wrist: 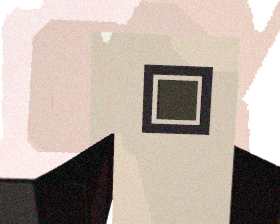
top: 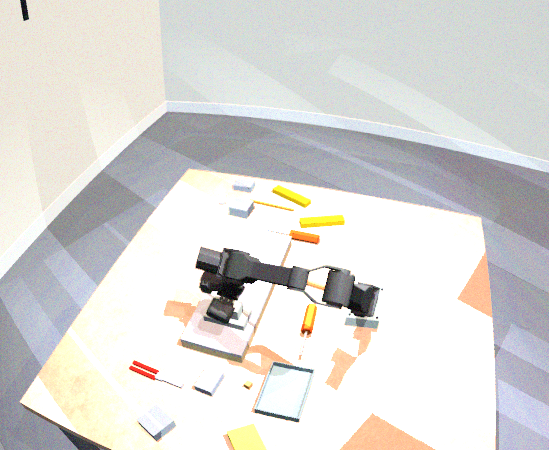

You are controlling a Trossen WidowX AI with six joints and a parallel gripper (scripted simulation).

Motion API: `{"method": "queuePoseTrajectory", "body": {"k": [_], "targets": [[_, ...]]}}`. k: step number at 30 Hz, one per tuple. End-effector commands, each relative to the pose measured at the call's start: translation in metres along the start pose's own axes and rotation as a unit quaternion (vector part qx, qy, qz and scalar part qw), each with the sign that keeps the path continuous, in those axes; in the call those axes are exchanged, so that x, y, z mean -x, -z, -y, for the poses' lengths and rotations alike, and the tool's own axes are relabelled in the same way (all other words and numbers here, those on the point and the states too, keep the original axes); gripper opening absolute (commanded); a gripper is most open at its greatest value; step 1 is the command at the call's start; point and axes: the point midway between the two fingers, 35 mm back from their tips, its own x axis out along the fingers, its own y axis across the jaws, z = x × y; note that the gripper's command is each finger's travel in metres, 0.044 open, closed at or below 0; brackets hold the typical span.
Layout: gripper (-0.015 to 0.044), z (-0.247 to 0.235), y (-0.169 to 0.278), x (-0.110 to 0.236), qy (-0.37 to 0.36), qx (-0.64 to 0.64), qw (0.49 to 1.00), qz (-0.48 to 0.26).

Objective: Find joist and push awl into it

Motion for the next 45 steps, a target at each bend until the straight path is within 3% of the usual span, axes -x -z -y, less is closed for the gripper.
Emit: {"method": "queuePoseTrajectory", "body": {"k": [1, 27, 45], "targets": [[0.0, -0.015, 0.0, 0.0, -0.005, 0.007, 1.0, -0.001], [0.0, -0.06, 0.001, 0.001, -0.006, 0.006, 1.0, -0.001], [0.0, -0.059, 0.001, 0.0, -0.006, 0.006, 1.0, -0.001]]}}
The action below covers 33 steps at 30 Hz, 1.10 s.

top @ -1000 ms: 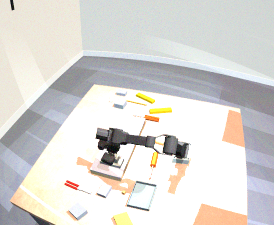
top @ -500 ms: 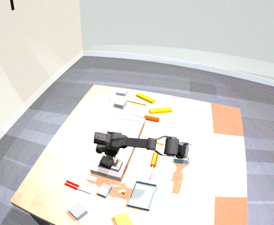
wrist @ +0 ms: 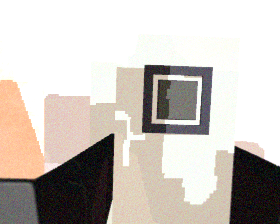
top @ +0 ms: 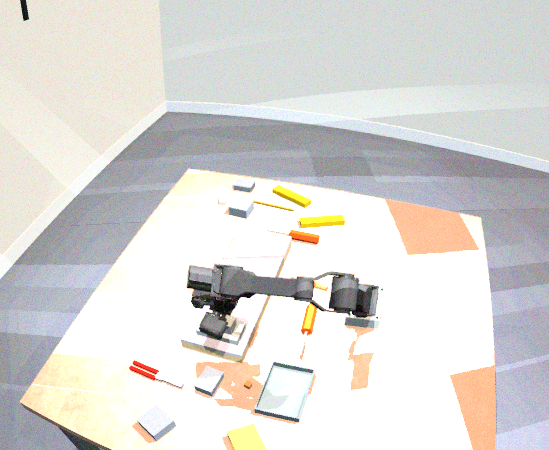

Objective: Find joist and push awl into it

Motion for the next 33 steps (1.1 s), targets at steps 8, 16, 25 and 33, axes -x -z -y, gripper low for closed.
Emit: {"method": "queuePoseTrajectory", "body": {"k": [8, 16, 25, 33], "targets": [[0.0, 0.012, 0.0, 0.0, -0.002, 0.003, 1.0, -0.001], [0.0, 0.025, 0.0, -0.001, -0.002, 0.003, 1.0, -0.001], [0.0, 0.041, 0.0, -0.001, -0.001, 0.003, 1.0, -0.001], [0.0, 0.055, 0.0, -0.001, -0.001, 0.003, 1.0, -0.002]]}}
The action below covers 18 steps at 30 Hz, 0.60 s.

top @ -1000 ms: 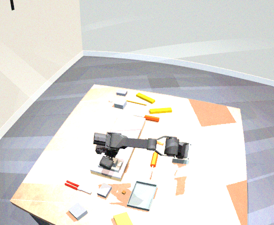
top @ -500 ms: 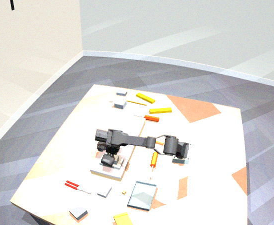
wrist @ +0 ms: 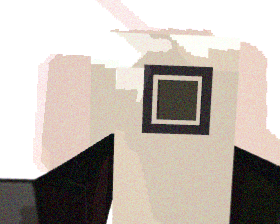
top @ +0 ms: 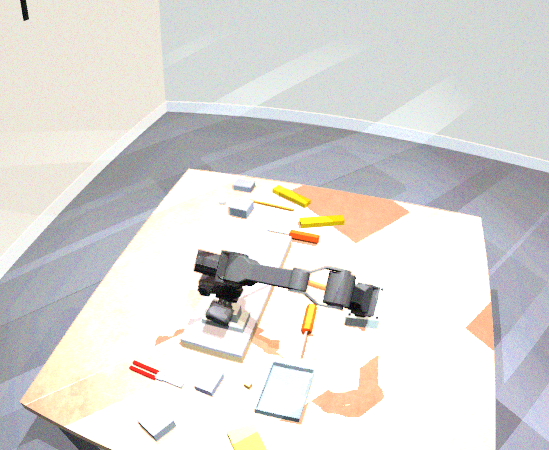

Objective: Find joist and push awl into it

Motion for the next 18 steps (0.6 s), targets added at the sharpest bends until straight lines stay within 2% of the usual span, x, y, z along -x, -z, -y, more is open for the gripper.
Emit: {"method": "queuePoseTrajectory", "body": {"k": [1, 18], "targets": [[0.0, 0.011, 0.001, -0.001, 0.001, -0.003, 1.0, -0.001], [0.0, 0.041, 0.001, -0.001, 0.001, -0.003, 1.0, -0.001]]}}
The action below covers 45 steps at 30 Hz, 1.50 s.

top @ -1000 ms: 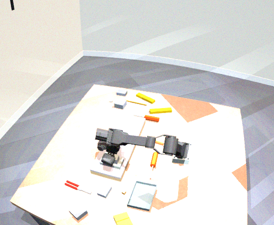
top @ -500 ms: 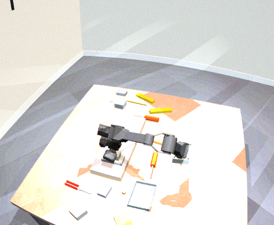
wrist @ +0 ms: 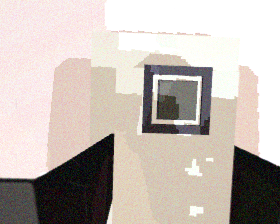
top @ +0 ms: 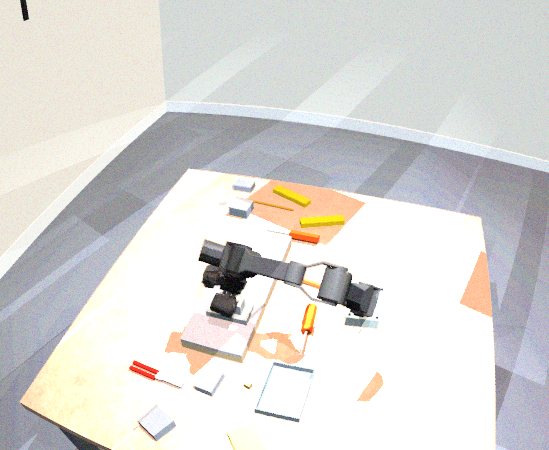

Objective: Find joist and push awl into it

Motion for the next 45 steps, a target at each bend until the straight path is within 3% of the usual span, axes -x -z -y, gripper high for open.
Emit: {"method": "queuePoseTrajectory", "body": {"k": [1, 45], "targets": [[0.0, 0.011, 0.001, -0.001, 0.0, -0.002, 1.0, -0.001], [0.0, 0.088, 0.001, 0.0, 0.002, -0.002, 1.0, 0.0]]}}
